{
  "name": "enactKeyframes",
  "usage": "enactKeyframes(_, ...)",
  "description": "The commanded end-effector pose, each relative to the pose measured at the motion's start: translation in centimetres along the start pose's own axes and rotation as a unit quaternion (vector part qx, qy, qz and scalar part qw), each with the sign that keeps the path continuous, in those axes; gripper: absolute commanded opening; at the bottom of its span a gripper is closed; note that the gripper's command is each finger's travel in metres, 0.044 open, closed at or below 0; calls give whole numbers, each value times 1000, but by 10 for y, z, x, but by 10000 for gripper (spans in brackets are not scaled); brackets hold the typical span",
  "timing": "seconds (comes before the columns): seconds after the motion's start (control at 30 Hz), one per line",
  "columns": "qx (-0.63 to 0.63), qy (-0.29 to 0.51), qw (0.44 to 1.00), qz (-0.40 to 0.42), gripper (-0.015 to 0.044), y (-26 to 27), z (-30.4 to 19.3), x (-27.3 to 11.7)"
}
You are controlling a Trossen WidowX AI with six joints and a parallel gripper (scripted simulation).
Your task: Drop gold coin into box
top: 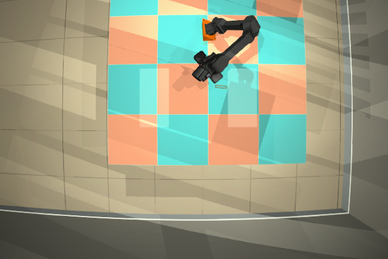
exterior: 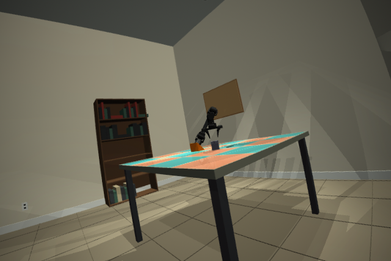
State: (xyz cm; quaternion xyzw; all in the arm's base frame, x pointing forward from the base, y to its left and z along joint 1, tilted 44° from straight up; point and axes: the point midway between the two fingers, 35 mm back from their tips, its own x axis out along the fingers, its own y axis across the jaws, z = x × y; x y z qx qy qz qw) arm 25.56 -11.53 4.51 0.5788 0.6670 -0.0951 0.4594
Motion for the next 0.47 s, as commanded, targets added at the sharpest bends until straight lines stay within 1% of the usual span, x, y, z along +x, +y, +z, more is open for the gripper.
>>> enactKeyframes(0.0, -2, -1, 1000, -1, 440, 0, 0, -19)
enactKeyframes(0.1, 0, 1, 1000, 0, 440, -2, -3, -44)
enactKeyframes(0.43, 0, 1, 1000, 0, 440, -2, -3, -46)
